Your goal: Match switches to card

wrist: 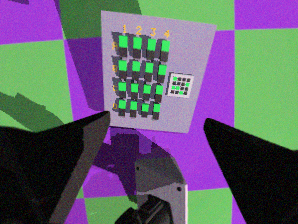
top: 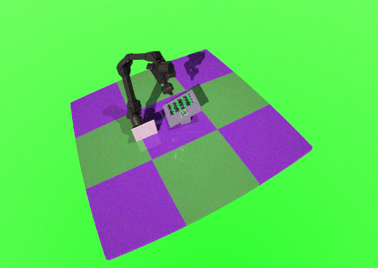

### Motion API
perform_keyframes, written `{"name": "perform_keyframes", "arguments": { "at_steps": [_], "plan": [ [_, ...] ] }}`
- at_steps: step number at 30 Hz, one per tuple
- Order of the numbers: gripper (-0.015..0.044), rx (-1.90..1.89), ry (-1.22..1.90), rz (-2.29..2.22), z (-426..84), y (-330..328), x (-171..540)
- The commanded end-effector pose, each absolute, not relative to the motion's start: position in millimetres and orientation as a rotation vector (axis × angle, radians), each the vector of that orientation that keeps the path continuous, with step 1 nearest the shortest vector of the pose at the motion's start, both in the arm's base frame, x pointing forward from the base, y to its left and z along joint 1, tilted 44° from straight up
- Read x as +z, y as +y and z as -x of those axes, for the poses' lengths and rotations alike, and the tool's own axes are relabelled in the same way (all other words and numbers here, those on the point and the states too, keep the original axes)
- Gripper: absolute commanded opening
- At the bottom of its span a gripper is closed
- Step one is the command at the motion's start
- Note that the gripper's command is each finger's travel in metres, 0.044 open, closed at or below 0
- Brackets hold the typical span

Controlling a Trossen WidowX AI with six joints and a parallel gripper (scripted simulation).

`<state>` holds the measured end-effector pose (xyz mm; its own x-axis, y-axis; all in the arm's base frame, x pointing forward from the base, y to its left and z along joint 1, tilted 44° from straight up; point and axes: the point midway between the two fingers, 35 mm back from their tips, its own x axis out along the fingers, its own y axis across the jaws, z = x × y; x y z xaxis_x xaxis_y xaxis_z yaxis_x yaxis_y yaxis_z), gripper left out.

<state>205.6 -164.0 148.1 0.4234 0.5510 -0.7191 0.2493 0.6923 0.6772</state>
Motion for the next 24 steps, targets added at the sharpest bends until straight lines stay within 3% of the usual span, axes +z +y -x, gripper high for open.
{"name": "perform_keyframes", "arguments": {
  "at_steps": [1,9,15,24],
  "plan": [
    [0.0374,0.217,1.152,-0.828,-208,-164,147],
    [0.0164,0.192,1.145,-0.843,-304,-126,119],
    [0.0006,0.194,1.142,-0.847,-312,-120,118],
    [0.0000,0.207,1.165,-0.847,-328,-101,93]
  ]
}}
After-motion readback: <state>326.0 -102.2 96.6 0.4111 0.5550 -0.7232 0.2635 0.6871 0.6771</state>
